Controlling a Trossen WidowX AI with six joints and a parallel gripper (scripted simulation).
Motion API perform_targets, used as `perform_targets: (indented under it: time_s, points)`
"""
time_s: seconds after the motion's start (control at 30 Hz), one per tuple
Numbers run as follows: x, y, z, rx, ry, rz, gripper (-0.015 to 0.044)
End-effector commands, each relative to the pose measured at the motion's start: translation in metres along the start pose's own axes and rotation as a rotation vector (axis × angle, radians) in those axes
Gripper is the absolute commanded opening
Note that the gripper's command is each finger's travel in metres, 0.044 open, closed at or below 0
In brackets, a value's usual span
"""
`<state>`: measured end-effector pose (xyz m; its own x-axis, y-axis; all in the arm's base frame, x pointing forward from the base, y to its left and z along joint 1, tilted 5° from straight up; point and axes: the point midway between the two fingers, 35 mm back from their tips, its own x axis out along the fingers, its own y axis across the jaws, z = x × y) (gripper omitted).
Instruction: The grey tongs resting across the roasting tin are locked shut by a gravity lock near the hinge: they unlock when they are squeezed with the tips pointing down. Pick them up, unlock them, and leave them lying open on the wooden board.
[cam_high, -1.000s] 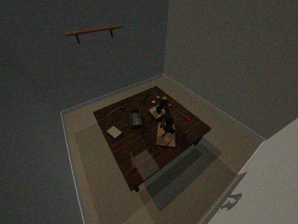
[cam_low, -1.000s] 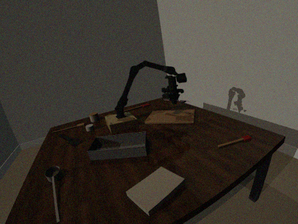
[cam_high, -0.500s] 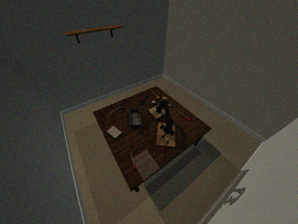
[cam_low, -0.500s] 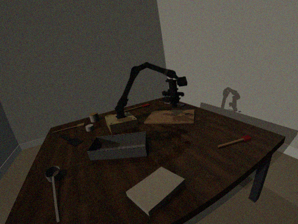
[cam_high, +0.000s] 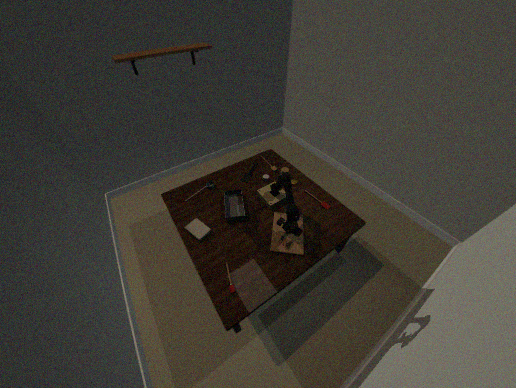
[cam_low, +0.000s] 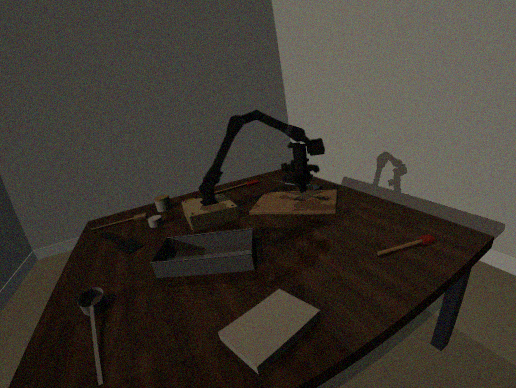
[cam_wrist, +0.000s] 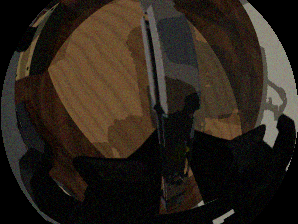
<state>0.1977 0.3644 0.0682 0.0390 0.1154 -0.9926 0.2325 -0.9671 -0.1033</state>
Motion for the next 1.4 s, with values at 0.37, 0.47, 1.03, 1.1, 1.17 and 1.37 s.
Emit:
perform_targets:
  time_s: [0.37, 0.47, 1.03, 1.1, 1.17, 1.37]
  points:
    - [0.005, 0.001, 0.001, 0.0, -0.002, 0.002, 0.0034]
    - [0.005, 0.001, 0.001, 0.0, -0.002, 0.002, 0.0113]
    - [-0.003, 0.017, -0.003, 0.0, -0.001, 0.004, 0.044]
    - [-0.014, 0.041, -0.008, 0.0, 0.0, 0.007, 0.044]
    - [-0.029, 0.074, -0.01, 0.0, 0.0, 0.01, 0.044]
    - [-0.057, 0.151, 0.001, 0.002, 0.001, 0.018, 0.044]
